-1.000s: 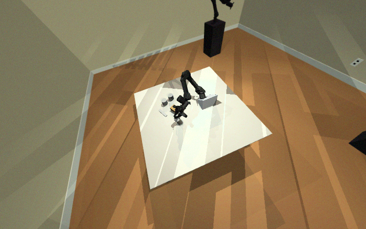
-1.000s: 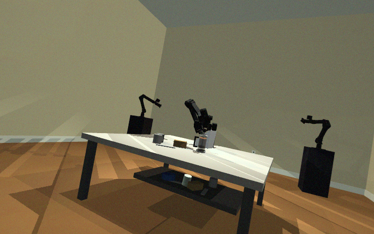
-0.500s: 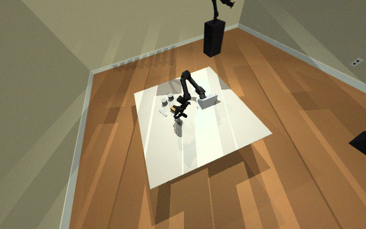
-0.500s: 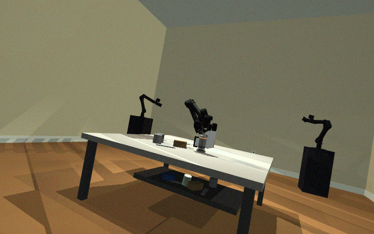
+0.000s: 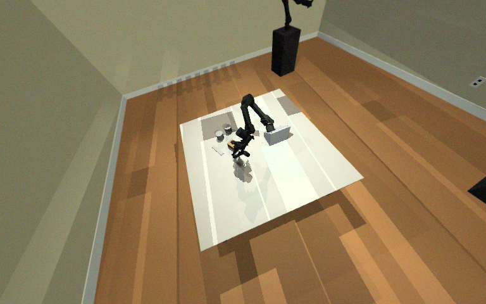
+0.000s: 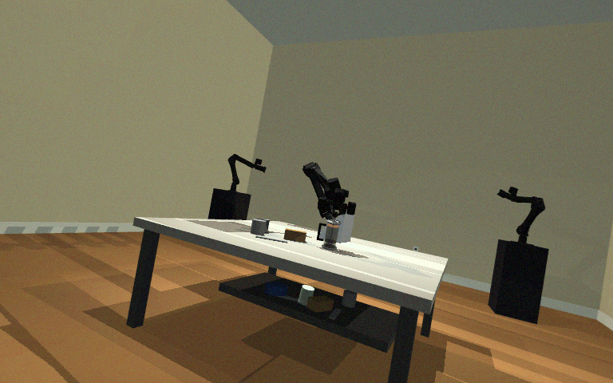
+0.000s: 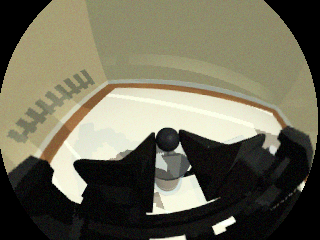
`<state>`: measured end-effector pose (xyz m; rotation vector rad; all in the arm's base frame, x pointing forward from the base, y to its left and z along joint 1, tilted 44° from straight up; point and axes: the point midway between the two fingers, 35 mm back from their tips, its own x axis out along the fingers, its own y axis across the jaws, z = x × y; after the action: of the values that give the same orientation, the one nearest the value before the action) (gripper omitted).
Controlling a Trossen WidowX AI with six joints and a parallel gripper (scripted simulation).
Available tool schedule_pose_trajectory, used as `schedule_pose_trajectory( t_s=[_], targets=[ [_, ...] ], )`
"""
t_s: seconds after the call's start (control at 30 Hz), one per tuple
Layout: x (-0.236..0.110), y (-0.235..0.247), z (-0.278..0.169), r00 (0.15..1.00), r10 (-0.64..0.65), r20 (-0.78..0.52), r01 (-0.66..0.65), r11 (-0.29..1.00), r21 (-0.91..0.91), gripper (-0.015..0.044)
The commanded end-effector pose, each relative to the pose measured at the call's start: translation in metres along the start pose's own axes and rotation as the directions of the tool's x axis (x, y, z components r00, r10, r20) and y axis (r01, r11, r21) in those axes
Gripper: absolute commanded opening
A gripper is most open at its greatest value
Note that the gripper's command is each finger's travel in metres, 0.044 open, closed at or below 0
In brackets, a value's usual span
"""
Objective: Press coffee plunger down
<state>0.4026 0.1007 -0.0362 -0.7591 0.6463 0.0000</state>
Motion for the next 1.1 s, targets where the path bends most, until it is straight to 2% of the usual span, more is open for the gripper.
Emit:
schedule_pose_trajectory(
  t_s=[0.0,1.07],
  targets=[
    [0.0041,-0.0001,-0.0092,1.0,-0.003,-0.029,0.003,1.0,-0.013,0.0112],
    [0.0073,0.0001,-0.0071,1.0,-0.003,-0.029,0.003,1.0,-0.013,0.0112]
  ],
)
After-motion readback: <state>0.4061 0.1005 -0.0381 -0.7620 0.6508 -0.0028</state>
